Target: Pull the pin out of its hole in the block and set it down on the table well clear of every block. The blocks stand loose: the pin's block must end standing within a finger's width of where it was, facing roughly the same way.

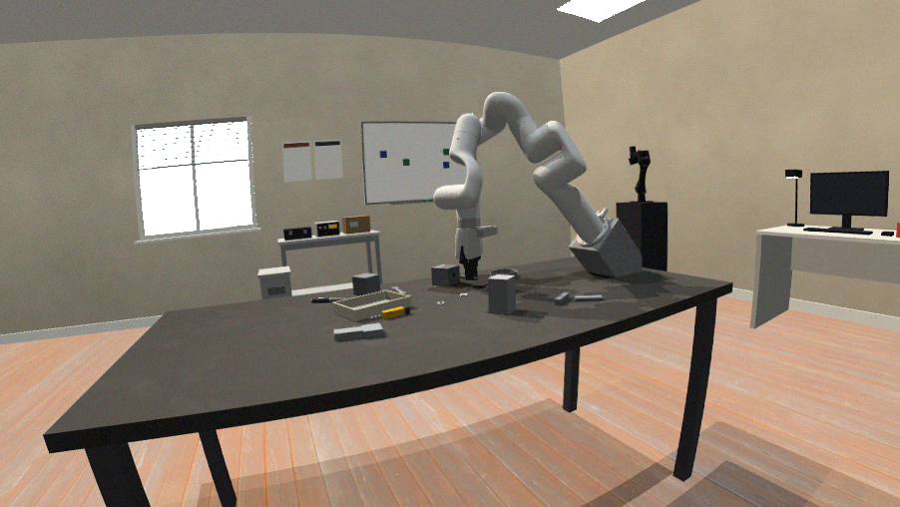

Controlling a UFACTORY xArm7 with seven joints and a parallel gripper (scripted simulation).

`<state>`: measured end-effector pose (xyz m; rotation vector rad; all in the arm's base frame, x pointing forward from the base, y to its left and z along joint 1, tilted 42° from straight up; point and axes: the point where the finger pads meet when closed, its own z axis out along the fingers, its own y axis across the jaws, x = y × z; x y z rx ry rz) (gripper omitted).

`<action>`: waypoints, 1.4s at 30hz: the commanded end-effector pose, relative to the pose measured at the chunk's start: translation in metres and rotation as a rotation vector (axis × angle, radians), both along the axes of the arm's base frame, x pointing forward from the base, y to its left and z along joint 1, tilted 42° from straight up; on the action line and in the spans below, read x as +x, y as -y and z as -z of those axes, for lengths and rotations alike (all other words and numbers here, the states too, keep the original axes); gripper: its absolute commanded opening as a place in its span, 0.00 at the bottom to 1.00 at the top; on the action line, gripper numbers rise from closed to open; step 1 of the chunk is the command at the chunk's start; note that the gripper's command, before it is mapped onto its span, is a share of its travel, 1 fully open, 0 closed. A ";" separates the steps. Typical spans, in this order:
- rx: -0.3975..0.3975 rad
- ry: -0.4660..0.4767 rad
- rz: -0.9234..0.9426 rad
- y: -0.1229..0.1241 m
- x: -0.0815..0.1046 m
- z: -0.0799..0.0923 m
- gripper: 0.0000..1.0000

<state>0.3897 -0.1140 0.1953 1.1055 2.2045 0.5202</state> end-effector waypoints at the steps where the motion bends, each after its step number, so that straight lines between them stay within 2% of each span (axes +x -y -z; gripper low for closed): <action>1: -0.001 0.002 0.001 0.000 0.000 -0.001 0.00; 42: 0.000 0.003 0.002 -0.004 -0.002 0.002 0.00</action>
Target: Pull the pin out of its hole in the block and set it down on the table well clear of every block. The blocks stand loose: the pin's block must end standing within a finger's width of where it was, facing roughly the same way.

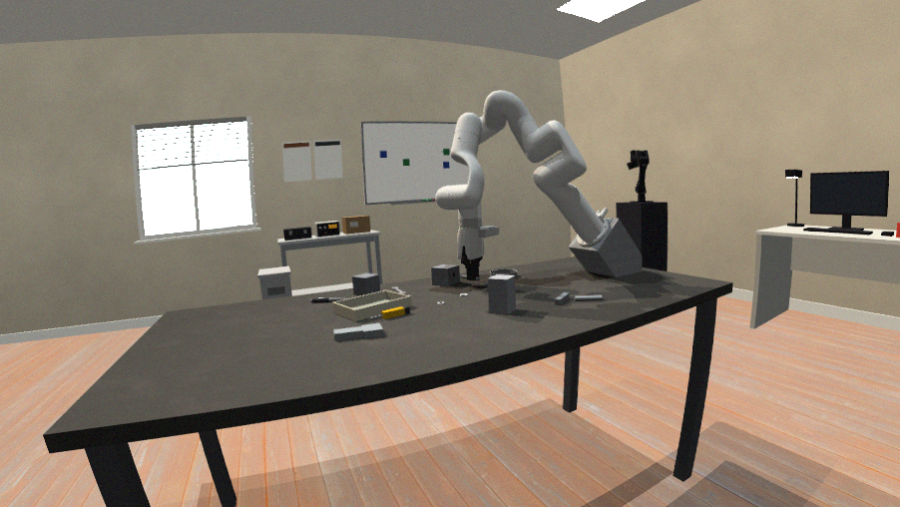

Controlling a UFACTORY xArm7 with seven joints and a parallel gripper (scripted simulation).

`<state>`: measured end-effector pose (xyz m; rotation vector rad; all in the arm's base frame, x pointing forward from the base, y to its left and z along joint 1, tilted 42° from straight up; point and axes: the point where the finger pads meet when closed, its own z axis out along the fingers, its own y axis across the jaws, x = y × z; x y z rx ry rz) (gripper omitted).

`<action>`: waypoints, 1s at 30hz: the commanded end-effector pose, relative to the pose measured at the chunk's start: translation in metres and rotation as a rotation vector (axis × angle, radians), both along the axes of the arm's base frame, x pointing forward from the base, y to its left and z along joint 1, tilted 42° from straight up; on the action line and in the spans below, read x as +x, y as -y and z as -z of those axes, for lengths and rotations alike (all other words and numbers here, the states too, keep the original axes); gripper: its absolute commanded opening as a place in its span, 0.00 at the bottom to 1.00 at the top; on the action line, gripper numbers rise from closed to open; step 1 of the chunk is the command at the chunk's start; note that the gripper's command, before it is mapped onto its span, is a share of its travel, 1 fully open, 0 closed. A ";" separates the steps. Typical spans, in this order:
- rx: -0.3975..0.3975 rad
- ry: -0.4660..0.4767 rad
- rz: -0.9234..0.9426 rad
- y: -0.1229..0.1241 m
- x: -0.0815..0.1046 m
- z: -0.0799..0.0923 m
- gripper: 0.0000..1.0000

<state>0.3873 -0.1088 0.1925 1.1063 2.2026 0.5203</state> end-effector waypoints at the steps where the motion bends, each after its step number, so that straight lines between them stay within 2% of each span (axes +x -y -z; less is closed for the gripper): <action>1: 0.000 0.001 0.001 0.001 0.001 -0.001 0.00; 13: 0.000 0.001 0.000 -0.006 -0.003 0.002 0.00; 30: 0.000 0.001 0.001 -0.005 -0.002 0.002 0.00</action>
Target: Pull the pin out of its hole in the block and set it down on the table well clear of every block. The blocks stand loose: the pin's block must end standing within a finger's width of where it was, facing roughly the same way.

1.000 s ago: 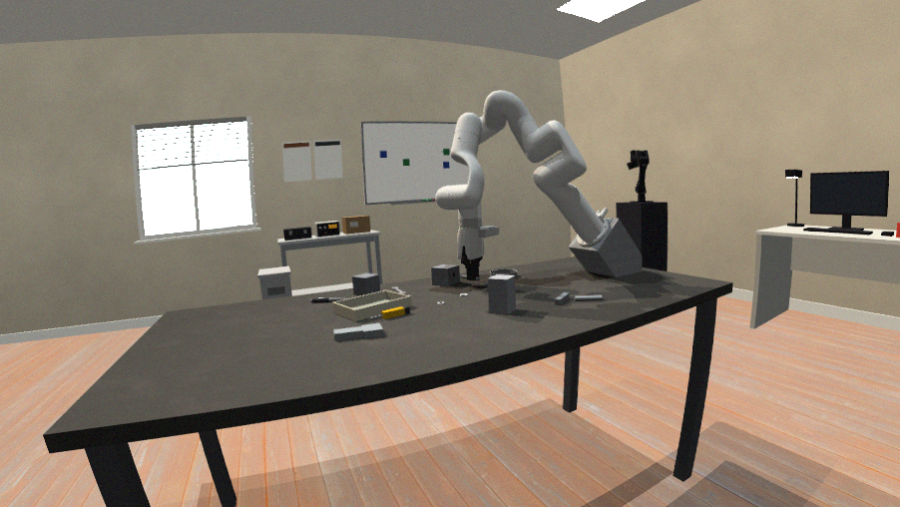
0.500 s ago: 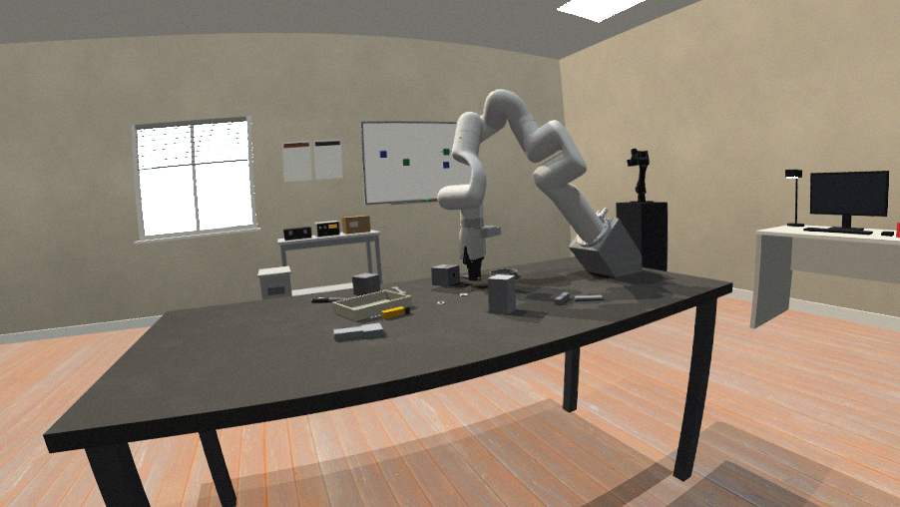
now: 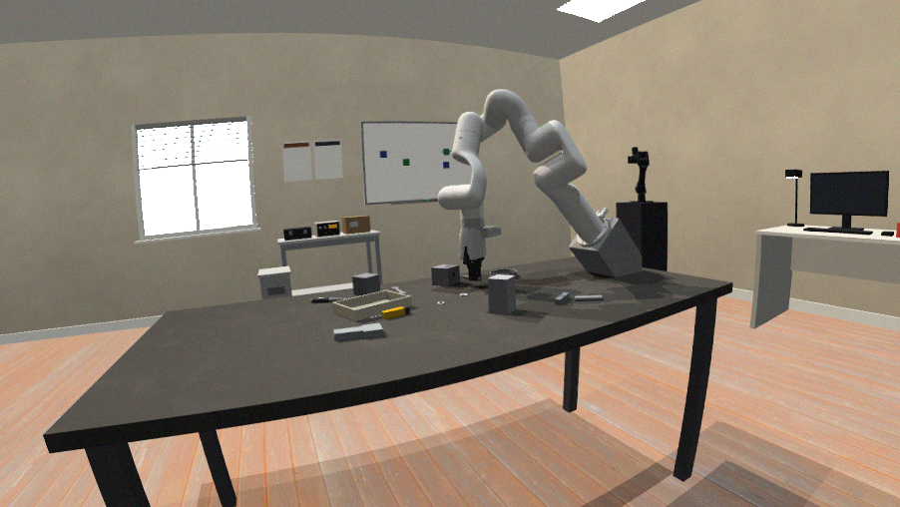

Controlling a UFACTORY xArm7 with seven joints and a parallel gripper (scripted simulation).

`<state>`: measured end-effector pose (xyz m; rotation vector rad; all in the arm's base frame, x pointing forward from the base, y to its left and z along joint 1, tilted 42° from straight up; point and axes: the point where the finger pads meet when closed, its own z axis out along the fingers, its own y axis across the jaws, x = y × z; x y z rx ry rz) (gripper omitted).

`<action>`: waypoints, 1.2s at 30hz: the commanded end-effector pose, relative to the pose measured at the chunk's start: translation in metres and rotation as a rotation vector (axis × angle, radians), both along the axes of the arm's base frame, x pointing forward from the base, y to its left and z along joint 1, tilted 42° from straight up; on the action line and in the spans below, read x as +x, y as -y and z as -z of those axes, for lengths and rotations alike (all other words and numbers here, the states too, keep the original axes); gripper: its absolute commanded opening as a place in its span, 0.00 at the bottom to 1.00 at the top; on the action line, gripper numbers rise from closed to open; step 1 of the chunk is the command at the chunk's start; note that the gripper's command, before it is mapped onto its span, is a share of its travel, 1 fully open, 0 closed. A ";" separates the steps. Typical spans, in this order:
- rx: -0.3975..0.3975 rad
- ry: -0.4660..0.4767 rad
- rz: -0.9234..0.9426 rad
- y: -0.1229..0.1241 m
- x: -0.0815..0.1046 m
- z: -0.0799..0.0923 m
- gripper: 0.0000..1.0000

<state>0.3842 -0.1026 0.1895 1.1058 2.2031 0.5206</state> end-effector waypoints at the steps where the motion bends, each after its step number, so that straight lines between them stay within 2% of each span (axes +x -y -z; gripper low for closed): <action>1: 0.000 0.002 0.002 0.001 0.001 -0.001 0.00; 36: 0.029 -0.020 -0.017 0.006 0.000 -0.004 0.00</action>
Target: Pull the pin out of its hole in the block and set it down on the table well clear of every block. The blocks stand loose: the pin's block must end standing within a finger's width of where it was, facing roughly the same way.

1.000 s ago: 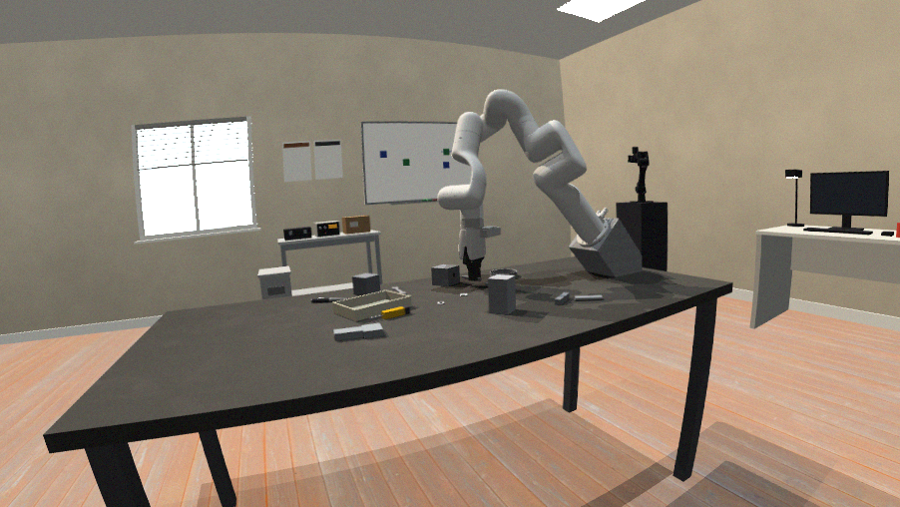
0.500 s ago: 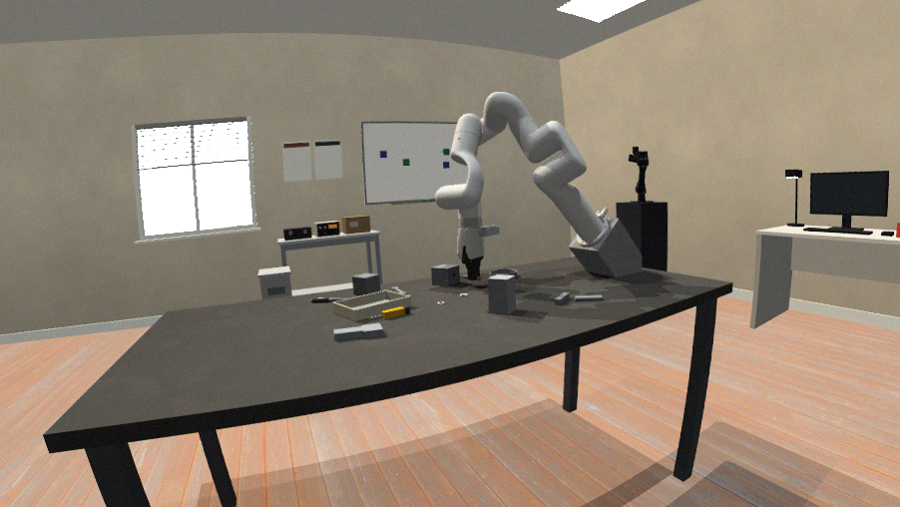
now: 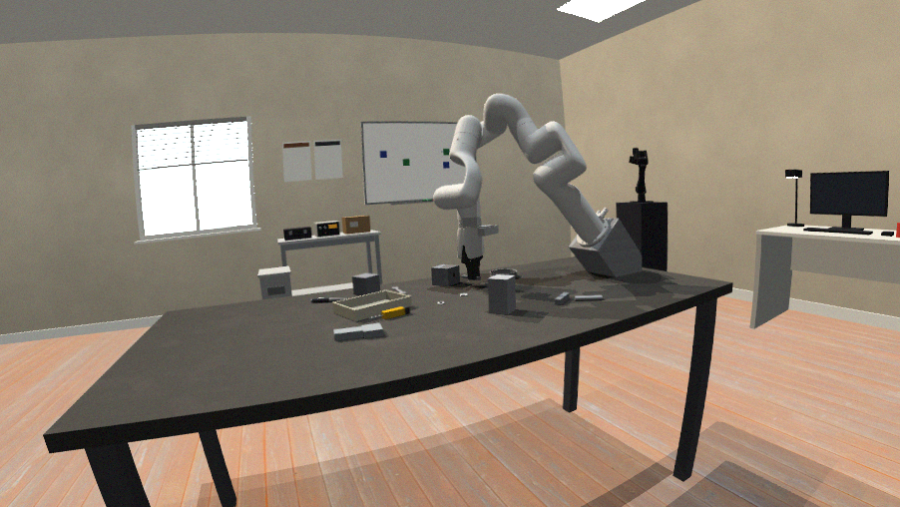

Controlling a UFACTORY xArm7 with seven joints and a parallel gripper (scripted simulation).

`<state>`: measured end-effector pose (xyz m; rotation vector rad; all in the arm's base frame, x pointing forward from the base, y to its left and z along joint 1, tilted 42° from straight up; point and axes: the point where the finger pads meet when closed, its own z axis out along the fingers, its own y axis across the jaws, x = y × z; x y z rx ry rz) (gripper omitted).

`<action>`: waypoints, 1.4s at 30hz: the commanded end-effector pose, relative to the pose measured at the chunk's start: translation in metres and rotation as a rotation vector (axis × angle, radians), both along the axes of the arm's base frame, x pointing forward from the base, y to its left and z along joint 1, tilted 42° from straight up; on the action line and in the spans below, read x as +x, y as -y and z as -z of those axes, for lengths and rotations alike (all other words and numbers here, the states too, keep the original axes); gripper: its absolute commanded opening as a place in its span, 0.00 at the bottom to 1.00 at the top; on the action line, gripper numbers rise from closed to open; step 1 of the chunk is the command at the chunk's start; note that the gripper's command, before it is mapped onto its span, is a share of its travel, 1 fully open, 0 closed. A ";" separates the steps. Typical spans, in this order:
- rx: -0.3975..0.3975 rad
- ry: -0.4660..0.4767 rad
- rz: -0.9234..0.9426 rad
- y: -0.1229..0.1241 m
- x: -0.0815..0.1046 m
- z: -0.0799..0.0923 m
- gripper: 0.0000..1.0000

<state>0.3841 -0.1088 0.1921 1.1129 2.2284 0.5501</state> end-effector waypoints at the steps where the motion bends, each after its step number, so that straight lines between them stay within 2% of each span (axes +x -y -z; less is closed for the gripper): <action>1: 0.003 -0.003 -0.004 -0.001 -0.001 -0.001 0.00; 33: 0.022 -0.028 -0.030 -0.007 -0.006 -0.003 0.00; 42: 0.022 -0.028 -0.031 -0.022 0.002 -0.012 0.00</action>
